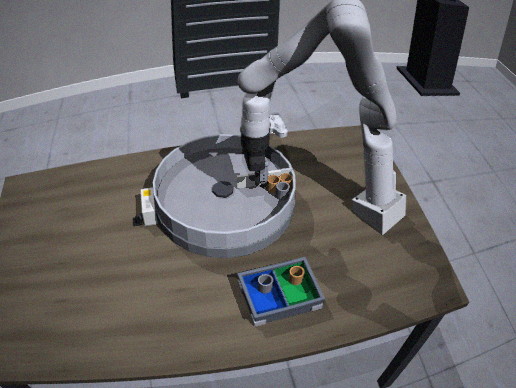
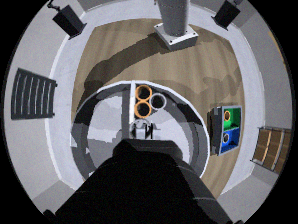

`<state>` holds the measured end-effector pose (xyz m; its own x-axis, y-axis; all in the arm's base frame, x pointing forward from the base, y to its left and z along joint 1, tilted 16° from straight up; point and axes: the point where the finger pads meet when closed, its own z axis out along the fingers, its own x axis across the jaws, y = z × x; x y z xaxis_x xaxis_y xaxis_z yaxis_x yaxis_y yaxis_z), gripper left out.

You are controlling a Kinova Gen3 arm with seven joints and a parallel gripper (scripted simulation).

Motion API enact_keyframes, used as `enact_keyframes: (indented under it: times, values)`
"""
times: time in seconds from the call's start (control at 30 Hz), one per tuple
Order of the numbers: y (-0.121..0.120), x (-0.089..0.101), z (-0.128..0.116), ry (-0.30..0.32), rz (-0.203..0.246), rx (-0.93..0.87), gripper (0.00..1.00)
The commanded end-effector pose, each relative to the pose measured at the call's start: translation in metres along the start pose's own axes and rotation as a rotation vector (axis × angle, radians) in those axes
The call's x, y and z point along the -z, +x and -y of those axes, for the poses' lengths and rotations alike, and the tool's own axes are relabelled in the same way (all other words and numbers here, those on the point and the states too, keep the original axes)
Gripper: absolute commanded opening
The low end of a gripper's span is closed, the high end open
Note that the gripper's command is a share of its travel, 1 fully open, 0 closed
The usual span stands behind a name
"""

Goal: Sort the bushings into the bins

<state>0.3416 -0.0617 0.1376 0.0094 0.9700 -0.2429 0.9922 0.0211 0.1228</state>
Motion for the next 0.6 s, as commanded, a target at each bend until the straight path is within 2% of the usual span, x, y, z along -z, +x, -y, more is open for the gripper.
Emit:
enact_keyframes:
  times: [0.0, 0.37, 0.53, 0.57]
  values:
    - [0.0, 0.002, -0.001, -0.003, 0.0, 0.002, 0.0]
    - [0.0, 0.003, -0.001, -0.003, 0.0, 0.002, 0.0]
    - [0.0, 0.029, -0.001, -0.003, 0.0, 0.002, 0.0]
    - [0.0, 0.029, -0.001, -0.003, 0.0, 0.002, 0.0]
